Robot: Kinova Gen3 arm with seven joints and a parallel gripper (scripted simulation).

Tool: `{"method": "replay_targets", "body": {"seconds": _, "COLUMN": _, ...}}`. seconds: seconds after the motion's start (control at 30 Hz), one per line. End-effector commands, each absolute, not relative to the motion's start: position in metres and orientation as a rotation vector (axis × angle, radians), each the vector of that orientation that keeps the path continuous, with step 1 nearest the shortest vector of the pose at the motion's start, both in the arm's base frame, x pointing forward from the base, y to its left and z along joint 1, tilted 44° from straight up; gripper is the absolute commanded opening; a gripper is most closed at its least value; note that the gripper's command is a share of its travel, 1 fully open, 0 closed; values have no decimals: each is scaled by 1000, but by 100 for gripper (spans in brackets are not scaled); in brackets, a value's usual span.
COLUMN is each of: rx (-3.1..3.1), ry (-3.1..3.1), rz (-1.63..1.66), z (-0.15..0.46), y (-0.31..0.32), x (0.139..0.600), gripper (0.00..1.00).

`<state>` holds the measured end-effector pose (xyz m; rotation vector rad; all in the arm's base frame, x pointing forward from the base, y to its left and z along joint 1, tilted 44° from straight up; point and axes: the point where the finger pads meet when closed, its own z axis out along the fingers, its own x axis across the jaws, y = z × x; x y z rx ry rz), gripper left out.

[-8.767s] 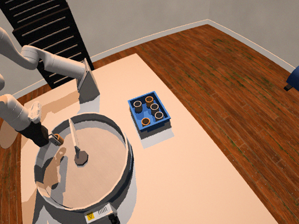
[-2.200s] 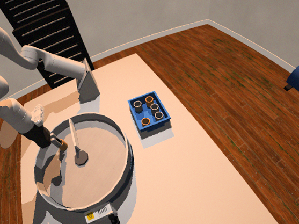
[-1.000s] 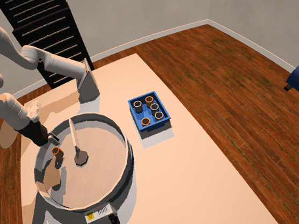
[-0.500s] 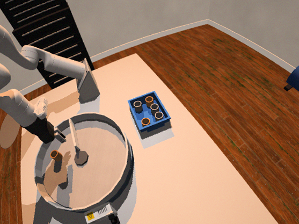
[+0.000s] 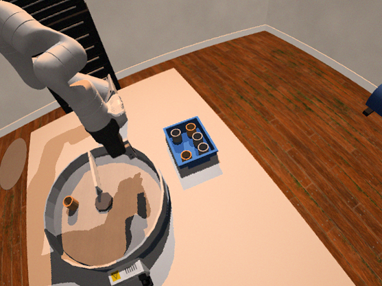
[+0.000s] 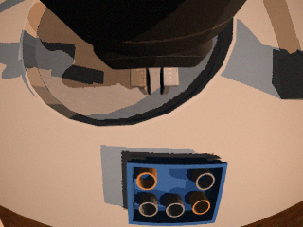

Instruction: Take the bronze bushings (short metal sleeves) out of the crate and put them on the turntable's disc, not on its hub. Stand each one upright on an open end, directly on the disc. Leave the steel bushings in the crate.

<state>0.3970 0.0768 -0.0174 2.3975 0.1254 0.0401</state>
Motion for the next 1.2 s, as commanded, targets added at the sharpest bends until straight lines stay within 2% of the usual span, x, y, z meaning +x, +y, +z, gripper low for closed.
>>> {"method": "replay_targets", "body": {"seconds": 0.0, "rx": 2362, "ry": 166, "rz": 31, "z": -52, "y": 100, "x": 398, "gripper": 36}}
{"method": "replay_targets", "body": {"seconds": 0.43, "rx": 2362, "ry": 166, "rz": 30, "z": -133, "y": 182, "x": 392, "gripper": 36}}
{"method": "replay_targets", "body": {"seconds": 1.17, "rx": 2362, "ry": 166, "rz": 30, "z": -138, "y": 188, "x": 391, "gripper": 36}}
